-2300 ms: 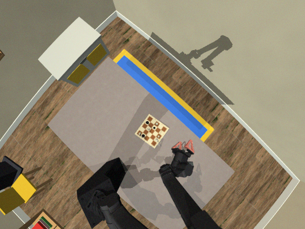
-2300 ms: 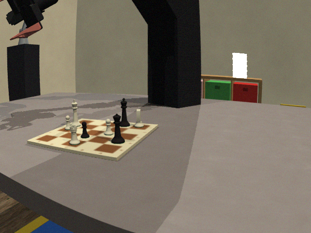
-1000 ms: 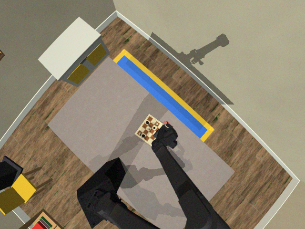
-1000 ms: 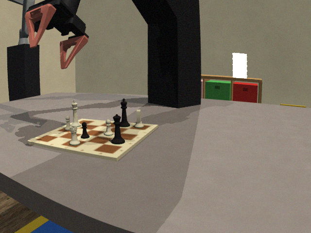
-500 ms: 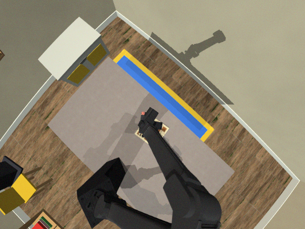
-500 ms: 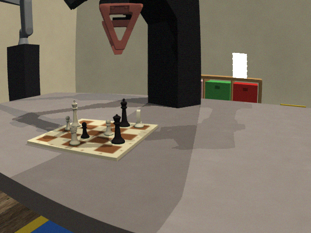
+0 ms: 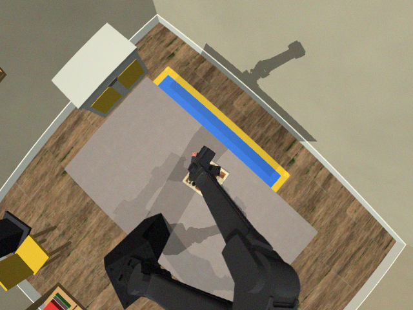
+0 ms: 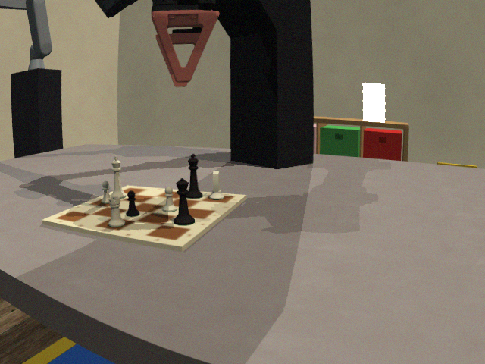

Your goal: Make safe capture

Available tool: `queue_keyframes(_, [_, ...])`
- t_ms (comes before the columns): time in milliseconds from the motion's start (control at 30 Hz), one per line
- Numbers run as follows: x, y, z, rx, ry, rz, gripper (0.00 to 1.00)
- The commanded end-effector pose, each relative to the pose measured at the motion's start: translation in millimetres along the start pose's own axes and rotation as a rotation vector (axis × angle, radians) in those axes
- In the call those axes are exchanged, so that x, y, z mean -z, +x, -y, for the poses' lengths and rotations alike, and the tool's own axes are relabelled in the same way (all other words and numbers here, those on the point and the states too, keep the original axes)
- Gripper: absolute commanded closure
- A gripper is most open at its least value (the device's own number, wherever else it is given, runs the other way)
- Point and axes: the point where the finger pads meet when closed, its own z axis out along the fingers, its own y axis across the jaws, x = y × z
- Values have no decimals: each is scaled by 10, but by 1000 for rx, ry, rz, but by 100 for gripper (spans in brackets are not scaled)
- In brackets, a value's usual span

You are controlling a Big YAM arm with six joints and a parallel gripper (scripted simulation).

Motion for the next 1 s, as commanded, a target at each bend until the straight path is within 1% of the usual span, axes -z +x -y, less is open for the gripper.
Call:
queue_keyframes(0, [-56,-49,41,17,21,2,0])
queue_keyframes(100, [-71,-69,-1,67,10,6,0])
queue_keyframes(167, [-92,-83,-33,135,-2,12,0])
queue_keyframes(233, [-122,-80,-37,240,-2,11,0])
queue_keyframes(367, [-206,-63,-17,499,1,6,0])
queue_keyframes(433, [-256,-50,1,595,3,3,0])
queue_keyframes(500, [-256,-50,1,595,3,3,0])
queue_keyframes(533, [-282,-28,36,719,9,-3,0])
queue_keyframes(600, [-330,-70,-42,811,6,2,0])
queue_keyframes(667, [-378,-67,-40,908,10,-2,0])
queue_keyframes(733, [-422,-15,46,1005,16,-12,0])
queue_keyframes(967, [-506,-20,31,1339,16,-15,0])
